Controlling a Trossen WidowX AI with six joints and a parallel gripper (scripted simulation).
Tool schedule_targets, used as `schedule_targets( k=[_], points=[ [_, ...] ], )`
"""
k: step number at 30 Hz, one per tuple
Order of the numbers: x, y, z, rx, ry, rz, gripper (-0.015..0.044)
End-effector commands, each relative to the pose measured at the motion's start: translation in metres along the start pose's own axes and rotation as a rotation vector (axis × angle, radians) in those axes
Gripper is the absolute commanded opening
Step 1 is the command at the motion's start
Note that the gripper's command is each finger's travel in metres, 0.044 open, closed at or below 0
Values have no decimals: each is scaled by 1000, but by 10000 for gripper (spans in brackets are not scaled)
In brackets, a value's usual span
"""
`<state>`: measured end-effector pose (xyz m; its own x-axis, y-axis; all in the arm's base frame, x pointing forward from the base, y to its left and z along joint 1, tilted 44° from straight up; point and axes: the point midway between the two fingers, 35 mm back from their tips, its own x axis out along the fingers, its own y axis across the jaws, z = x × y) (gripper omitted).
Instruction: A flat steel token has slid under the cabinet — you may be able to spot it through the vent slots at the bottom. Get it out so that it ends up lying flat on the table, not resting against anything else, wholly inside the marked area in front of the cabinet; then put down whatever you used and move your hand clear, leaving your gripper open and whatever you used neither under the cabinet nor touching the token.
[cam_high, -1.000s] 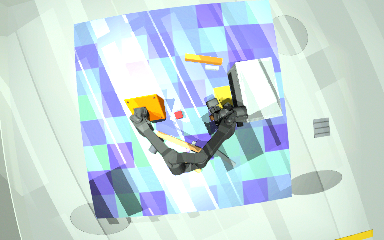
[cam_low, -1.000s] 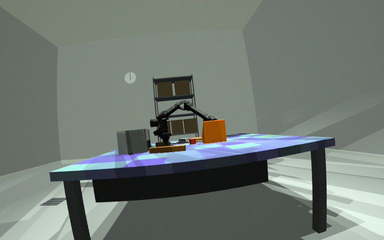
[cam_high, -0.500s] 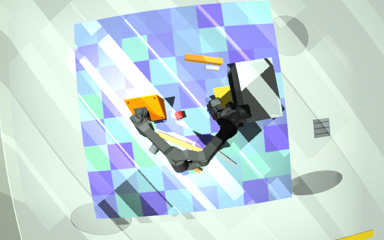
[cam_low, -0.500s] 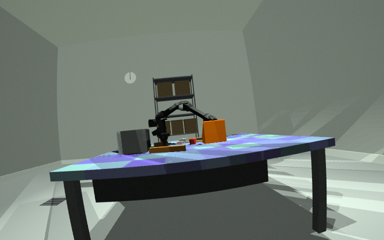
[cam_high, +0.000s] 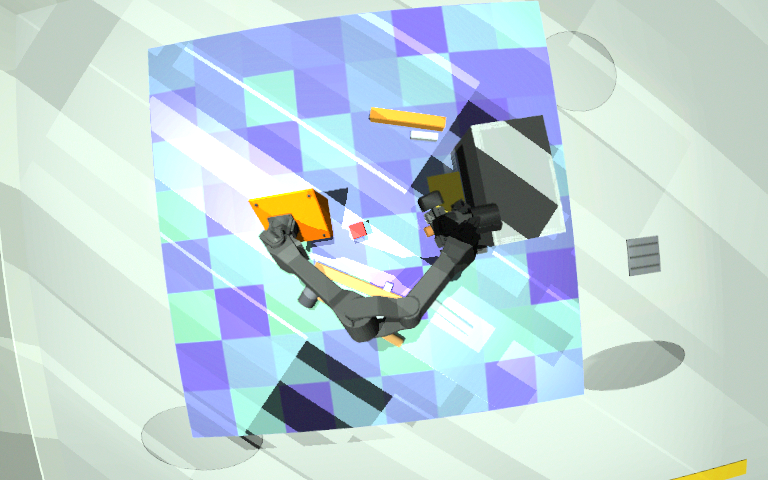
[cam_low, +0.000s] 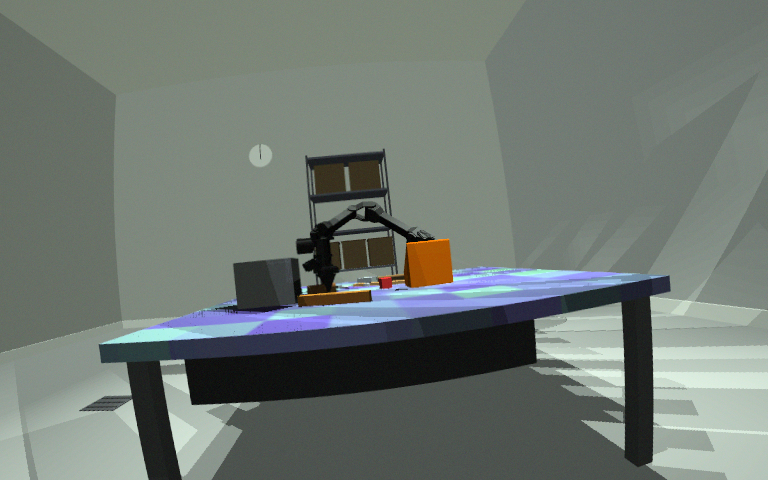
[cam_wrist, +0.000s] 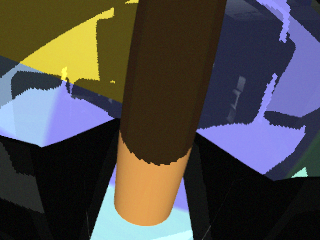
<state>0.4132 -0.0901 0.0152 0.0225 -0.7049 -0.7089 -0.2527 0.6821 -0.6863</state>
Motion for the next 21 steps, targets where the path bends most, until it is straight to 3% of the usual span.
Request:
schedule_targets(
  k=[1,21],
  points=[
    [1,9,0,-2,-2,11,0],
    [1,21,0,-2,-2,11,0]
  ],
)
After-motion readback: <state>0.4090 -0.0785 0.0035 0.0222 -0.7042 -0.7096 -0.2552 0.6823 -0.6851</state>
